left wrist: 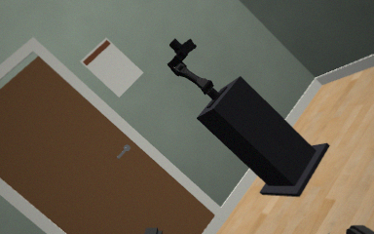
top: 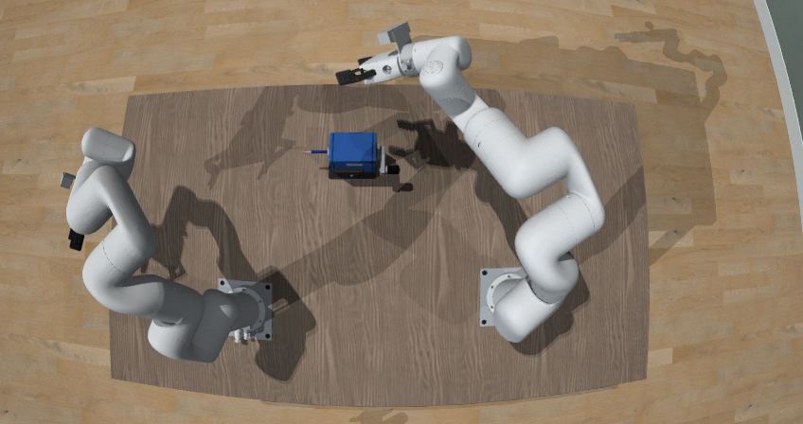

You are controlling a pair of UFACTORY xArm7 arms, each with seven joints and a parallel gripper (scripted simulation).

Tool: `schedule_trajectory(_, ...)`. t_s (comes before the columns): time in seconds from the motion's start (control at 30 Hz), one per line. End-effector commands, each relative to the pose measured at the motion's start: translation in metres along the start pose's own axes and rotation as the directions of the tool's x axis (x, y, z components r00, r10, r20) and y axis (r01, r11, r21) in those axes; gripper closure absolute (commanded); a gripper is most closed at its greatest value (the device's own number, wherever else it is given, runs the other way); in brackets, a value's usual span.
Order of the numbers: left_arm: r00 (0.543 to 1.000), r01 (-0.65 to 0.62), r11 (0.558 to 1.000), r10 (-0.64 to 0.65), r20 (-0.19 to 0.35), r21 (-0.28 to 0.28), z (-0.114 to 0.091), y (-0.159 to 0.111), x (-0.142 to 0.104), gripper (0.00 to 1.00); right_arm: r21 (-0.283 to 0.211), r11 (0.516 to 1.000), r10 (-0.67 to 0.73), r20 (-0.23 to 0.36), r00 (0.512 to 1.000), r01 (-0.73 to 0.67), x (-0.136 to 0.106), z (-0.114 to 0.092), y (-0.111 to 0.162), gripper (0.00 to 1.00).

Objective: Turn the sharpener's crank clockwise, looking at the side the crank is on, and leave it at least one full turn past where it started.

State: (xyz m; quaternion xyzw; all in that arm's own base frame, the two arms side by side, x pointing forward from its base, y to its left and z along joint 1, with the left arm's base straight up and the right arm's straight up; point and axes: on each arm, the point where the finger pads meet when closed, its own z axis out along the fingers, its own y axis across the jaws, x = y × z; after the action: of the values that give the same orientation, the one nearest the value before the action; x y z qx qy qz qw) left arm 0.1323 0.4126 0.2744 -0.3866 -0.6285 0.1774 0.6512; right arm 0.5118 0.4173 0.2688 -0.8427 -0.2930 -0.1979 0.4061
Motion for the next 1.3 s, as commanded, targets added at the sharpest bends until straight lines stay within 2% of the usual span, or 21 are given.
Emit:
schedule_trajectory(0.0, 1.0, 0.004, 1.0, -0.004, 0.001, -0.001, 0.0, -0.001, 0.001, 0.0, -0.021, 1.0, 0.015, -0.009, 1.0, -0.016, 0.003, -0.014, 0.014, 0.0)
schedule_trajectory(0.5, 1.0, 0.004, 1.0, -0.004, 0.001, -0.001, 0.0, -0.001, 0.001, 0.0, -0.065, 0.996, 0.055, -0.022, 0.998, -0.057, 0.004, -0.043, 0.044, 0.0)
schedule_trajectory(1.27, 1.0, 0.004, 1.0, -0.004, 0.001, -0.001, 0.0, -0.001, 0.001, 0.0, -0.146, 0.979, 0.133, -0.051, 0.99, -0.14, -0.001, -0.1, 0.099, 0.0)
